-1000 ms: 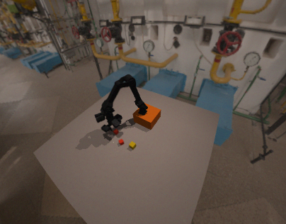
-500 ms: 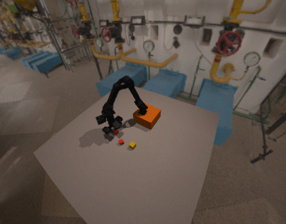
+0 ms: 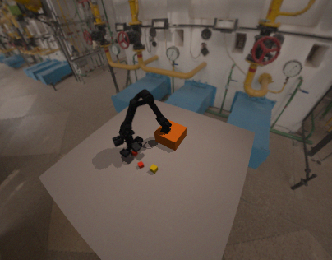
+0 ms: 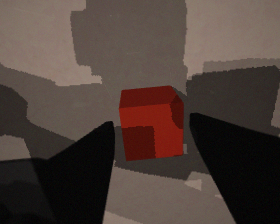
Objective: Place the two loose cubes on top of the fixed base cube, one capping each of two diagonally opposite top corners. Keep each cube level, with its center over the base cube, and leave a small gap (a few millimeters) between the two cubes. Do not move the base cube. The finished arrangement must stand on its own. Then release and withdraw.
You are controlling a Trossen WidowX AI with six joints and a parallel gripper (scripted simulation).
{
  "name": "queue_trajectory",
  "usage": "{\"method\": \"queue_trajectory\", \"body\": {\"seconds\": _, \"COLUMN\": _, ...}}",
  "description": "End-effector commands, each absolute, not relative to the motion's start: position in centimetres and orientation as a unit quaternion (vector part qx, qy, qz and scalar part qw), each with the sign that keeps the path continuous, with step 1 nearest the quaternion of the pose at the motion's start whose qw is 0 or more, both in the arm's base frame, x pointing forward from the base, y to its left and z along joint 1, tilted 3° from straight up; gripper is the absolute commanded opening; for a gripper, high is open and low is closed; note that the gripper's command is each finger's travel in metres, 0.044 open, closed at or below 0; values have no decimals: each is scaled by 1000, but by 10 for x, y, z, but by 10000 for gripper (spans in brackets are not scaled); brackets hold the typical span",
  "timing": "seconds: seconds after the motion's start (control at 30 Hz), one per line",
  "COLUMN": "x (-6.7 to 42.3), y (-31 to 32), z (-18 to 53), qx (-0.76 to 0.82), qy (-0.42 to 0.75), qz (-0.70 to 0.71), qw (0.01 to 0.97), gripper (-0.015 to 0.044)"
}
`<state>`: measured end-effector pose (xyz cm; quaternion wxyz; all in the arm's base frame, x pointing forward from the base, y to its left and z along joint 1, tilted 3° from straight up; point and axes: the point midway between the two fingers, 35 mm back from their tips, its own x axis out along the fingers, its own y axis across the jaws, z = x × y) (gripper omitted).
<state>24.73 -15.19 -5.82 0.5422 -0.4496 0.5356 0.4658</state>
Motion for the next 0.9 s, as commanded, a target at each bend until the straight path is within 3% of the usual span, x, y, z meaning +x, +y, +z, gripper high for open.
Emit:
{"method": "queue_trajectory", "body": {"seconds": 0.0, "x": 247, "y": -150, "z": -60, "qx": -447, "qy": 534, "qz": 467, "qw": 544, "gripper": 134}}
{"method": "queue_trajectory", "body": {"seconds": 0.07, "x": 247, "y": -150, "z": -60, "qx": -447, "qy": 534, "qz": 467, "qw": 544, "gripper": 105}}
{"method": "queue_trajectory", "body": {"seconds": 0.87, "x": 253, "y": -157, "z": -31, "qx": -458, "qy": 538, "qz": 451, "qw": 546, "gripper": 105}}
